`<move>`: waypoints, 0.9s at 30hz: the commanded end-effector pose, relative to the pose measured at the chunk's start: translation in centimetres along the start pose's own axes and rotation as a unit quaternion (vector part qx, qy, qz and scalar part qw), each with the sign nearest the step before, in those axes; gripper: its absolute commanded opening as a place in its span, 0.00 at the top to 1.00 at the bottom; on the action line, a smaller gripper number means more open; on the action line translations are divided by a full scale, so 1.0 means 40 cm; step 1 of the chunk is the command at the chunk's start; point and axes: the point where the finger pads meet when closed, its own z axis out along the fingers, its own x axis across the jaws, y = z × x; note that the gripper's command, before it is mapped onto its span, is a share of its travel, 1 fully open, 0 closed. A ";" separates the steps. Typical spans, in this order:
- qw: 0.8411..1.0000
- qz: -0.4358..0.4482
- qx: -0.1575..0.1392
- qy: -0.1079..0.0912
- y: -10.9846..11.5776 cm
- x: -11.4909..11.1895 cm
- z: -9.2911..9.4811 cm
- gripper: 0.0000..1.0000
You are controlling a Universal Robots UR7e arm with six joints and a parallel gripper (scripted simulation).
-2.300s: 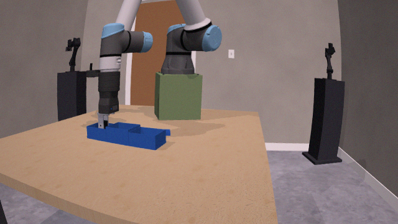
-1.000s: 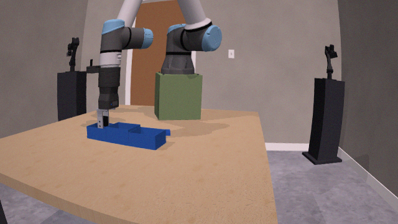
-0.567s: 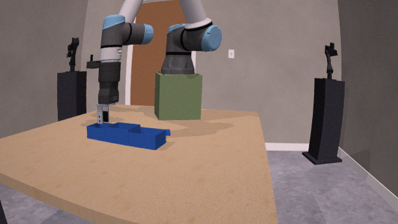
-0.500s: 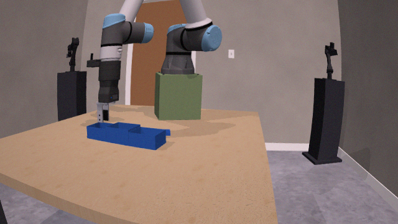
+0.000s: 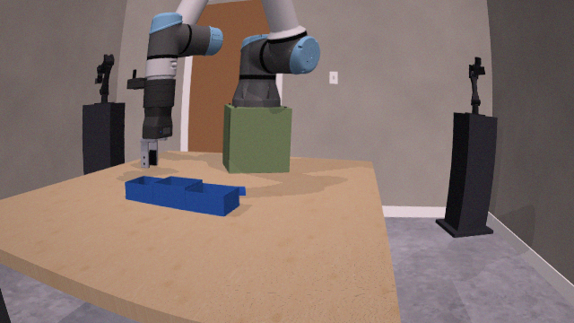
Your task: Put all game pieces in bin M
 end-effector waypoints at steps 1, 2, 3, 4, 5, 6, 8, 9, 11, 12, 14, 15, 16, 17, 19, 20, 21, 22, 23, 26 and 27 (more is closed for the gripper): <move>0.997 0.078 0.000 0.000 -0.015 0.065 -0.007 0.36; 0.996 0.089 0.000 0.000 -0.020 0.086 -0.009 0.36; 0.995 0.103 0.000 0.000 -0.024 0.106 -0.011 0.36; 0.993 0.119 0.000 0.000 -0.029 0.126 -0.013 0.36; 0.991 0.134 0.000 0.000 -0.033 0.146 -0.015 0.36; 0.989 0.149 0.000 0.000 -0.038 0.167 -0.017 0.36; 0.984 0.178 0.000 0.001 -0.047 0.207 -0.020 0.36; 0.981 0.193 0.000 0.001 -0.052 0.228 -0.022 0.36; 0.975 0.223 -0.001 0.002 -0.054 0.240 -0.023 0.36; 0.971 0.238 -0.001 0.002 -0.054 0.240 -0.023 0.36; 0.968 0.253 -0.001 0.003 -0.054 0.240 -0.023 0.36; 0.968 0.253 -0.001 0.003 -0.054 0.240 -0.023 0.36; 0.956 0.295 -0.001 0.003 -0.054 0.240 -0.023 0.36; 0.952 0.305 -0.001 0.003 -0.054 0.240 -0.023 0.36; 0.944 0.330 -0.001 0.002 -0.054 0.240 -0.023 0.36; 0.939 0.345 -0.002 0.002 -0.054 0.240 -0.023 0.36; 0.934 0.358 -0.002 0.002 -0.054 0.240 -0.023 0.36; 0.928 0.372 -0.002 0.002 -0.054 0.240 -0.023 0.36; 0.923 0.386 -0.003 0.001 -0.054 0.240 -0.023 0.36; 0.905 0.426 -0.003 0.001 -0.055 0.240 -0.023 0.36; 0.898 0.440 -0.004 0.001 -0.055 0.240 -0.023 0.36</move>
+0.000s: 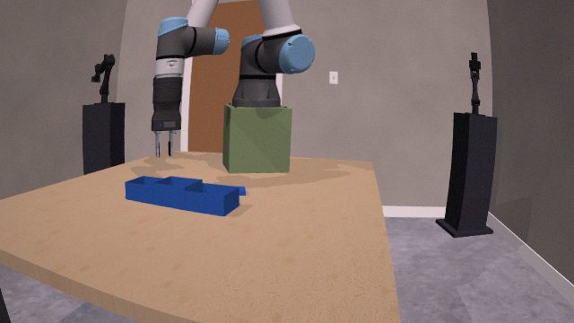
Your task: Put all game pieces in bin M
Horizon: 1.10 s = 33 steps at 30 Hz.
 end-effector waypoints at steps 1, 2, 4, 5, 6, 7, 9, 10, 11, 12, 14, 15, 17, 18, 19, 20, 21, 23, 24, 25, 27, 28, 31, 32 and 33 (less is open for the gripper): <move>0.997 0.078 0.001 -0.002 0.000 -0.001 -0.001 0.36; 0.996 0.093 0.001 -0.002 0.000 -0.001 -0.001 0.36; 0.994 0.108 0.001 -0.002 0.000 -0.001 -0.001 0.36; 0.994 0.108 0.001 -0.002 0.000 -0.001 -0.001 0.36; 0.989 0.150 0.000 -0.003 0.000 -0.001 -0.001 0.36; 0.987 0.160 0.000 -0.003 0.000 -0.001 -0.001 0.36; 0.983 0.186 0.001 -0.003 0.000 -0.001 -0.001 0.36; 0.980 0.201 0.001 -0.004 0.000 -0.001 -0.001 0.36; 0.976 0.216 0.001 -0.004 0.000 -0.001 -0.001 0.36; 0.973 0.230 0.002 -0.004 0.000 -0.001 -0.001 0.36; 0.966 0.258 0.003 -0.005 0.000 -0.001 -0.001 0.36; 0.966 0.258 0.003 -0.005 0.000 -0.001 -0.001 0.36; 0.966 0.258 0.003 -0.005 0.000 -0.001 -0.001 0.36; 0.966 0.258 0.003 -0.005 0.000 -0.001 -0.001 0.36; 0.966 0.258 0.003 -0.005 0.000 -0.001 -0.001 0.36; 0.966 0.258 0.003 -0.005 0.000 -0.001 -0.001 0.36; 0.966 0.258 0.003 -0.005 0.000 -0.001 -0.001 0.36; 0.966 0.258 0.003 -0.005 0.000 -0.001 -0.001 0.36; 0.966 0.258 0.003 -0.005 0.000 -0.001 -0.001 0.36; 0.966 0.258 0.003 -0.005 0.000 -0.001 -0.001 0.36; 0.966 0.258 0.003 -0.005 0.000 -0.001 -0.001 0.36; 0.966 0.258 0.003 -0.005 0.000 -0.001 -0.001 0.36; 0.966 0.257 0.003 -0.005 0.000 -0.001 -0.001 0.36; 0.966 0.258 0.003 -0.005 0.000 -0.001 -0.001 0.36; 0.966 0.258 0.003 -0.005 0.000 -0.001 -0.001 0.36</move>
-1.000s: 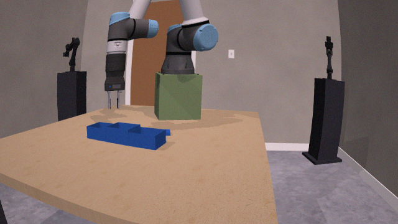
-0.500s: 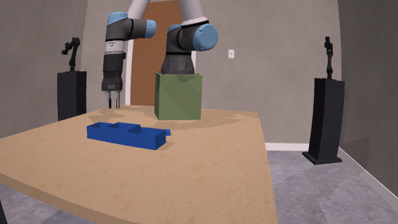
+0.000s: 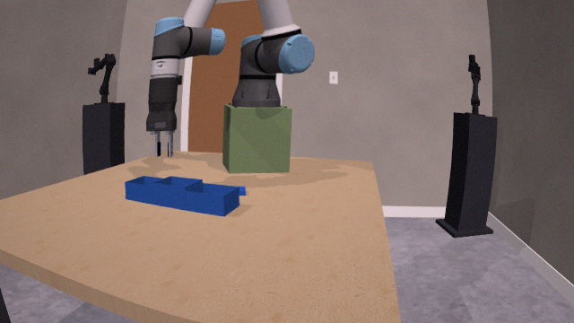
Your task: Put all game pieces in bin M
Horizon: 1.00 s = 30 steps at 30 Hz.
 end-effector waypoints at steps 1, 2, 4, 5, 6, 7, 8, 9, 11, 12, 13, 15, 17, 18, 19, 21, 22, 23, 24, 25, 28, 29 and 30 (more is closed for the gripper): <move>1.000 0.000 0.000 0.000 0.001 -0.001 -0.001 0.36; 1.000 0.000 0.000 0.000 0.001 -0.001 -0.001 0.36; 1.000 0.000 0.000 -0.001 0.001 -0.001 -0.001 0.36; 1.000 0.000 0.000 -0.001 0.001 -0.001 -0.001 0.36; 1.000 0.000 0.000 -0.001 0.001 -0.001 -0.001 0.36; 1.000 0.000 0.000 0.000 0.001 -0.001 -0.001 0.36; 1.000 0.000 0.000 0.000 0.001 -0.001 -0.001 0.36; 1.000 0.000 0.000 0.000 0.001 -0.001 -0.001 0.36; 1.000 0.000 0.000 0.000 0.001 -0.001 -0.001 0.36; 1.000 0.000 0.000 0.000 0.001 -0.001 -0.001 0.36; 1.000 0.000 0.000 0.000 0.001 -0.001 -0.001 0.36; 1.000 0.000 0.000 0.000 0.001 -0.001 -0.001 0.36; 1.000 0.000 0.000 0.000 0.001 -0.001 0.019 0.36; 1.000 0.000 0.000 0.000 0.001 -0.001 0.029 0.36; 1.000 0.000 0.000 0.000 0.001 -0.001 0.039 0.36; 1.000 0.000 0.000 0.000 0.001 -0.001 0.059 0.36; 1.000 0.000 0.000 0.000 0.001 -0.001 0.059 0.36; 1.000 0.000 0.000 0.000 0.001 -0.001 0.059 0.36; 1.000 0.000 0.000 0.000 0.001 -0.001 0.069 0.36; 1.000 0.000 0.000 0.000 0.001 -0.001 0.079 0.36; 1.000 0.000 0.000 0.000 0.001 -0.001 0.109 0.36; 1.000 0.000 0.000 0.000 0.001 -0.001 0.119 0.36; 1.000 0.000 0.000 0.000 0.002 -0.001 0.129 0.36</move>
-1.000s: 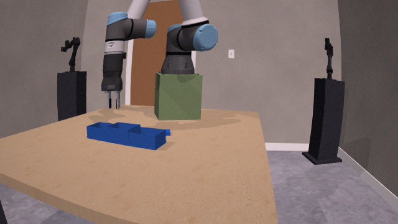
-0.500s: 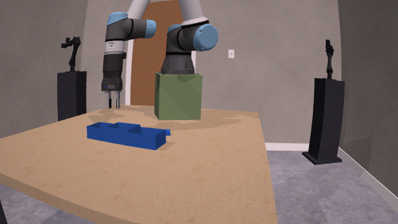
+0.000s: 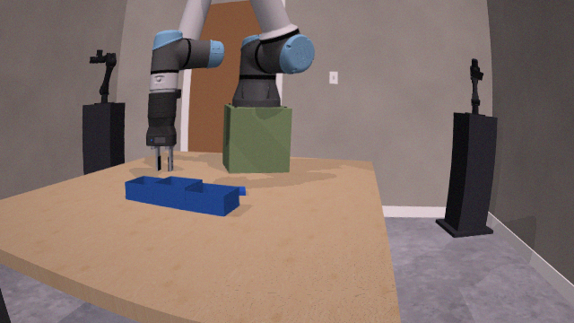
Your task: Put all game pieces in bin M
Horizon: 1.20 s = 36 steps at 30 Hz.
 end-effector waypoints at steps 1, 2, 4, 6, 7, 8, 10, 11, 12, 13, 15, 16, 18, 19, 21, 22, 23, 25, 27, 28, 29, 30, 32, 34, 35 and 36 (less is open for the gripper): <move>1.000 0.000 -0.001 -0.001 0.002 -0.002 0.051 0.36; 1.000 0.000 -0.001 -0.001 0.002 -0.002 0.061 0.36; 1.000 0.000 -0.001 -0.001 0.002 -0.003 0.071 0.36; 1.000 0.000 -0.001 -0.001 0.003 -0.003 0.071 0.36; 1.000 0.000 -0.001 -0.001 0.003 -0.003 0.071 0.36; 1.000 0.000 -0.001 -0.001 0.003 -0.003 0.071 0.36; 1.000 0.000 -0.001 -0.001 0.003 -0.003 0.071 0.36; 1.000 0.000 -0.001 -0.001 0.003 -0.003 0.075 0.36; 1.000 0.000 -0.001 -0.001 0.003 -0.003 0.078 0.36; 1.000 0.000 -0.001 -0.001 0.003 -0.003 0.081 0.36; 1.000 0.000 -0.001 -0.001 0.003 -0.003 0.088 0.36; 1.000 0.000 -0.001 -0.001 0.003 -0.003 0.091 0.36; 1.000 0.000 -0.001 -0.001 0.002 -0.002 0.098 0.36; 1.000 0.000 -0.001 -0.001 0.002 -0.002 0.101 0.36; 1.000 0.000 -0.001 -0.001 0.002 -0.002 0.101 0.36; 1.000 0.000 -0.001 -0.001 0.002 -0.002 0.101 0.36; 1.000 0.000 -0.001 -0.001 0.002 -0.002 0.101 0.36; 1.000 0.000 -0.001 -0.001 0.002 -0.002 0.101 0.36; 1.000 0.000 -0.001 -0.001 0.002 -0.002 0.101 0.36; 1.000 0.000 -0.001 -0.001 0.002 -0.002 0.101 0.36; 1.000 0.000 -0.001 -0.001 0.002 -0.002 0.101 0.36; 1.000 0.000 -0.001 -0.001 0.002 -0.002 0.101 0.36; 1.000 0.000 -0.001 -0.001 0.002 -0.002 0.101 0.36; 1.000 0.000 -0.001 -0.001 0.002 -0.002 0.101 0.36; 1.000 0.000 -0.001 -0.001 0.002 -0.002 0.101 0.66; 1.000 0.000 -0.001 -0.001 0.002 -0.002 0.101 0.66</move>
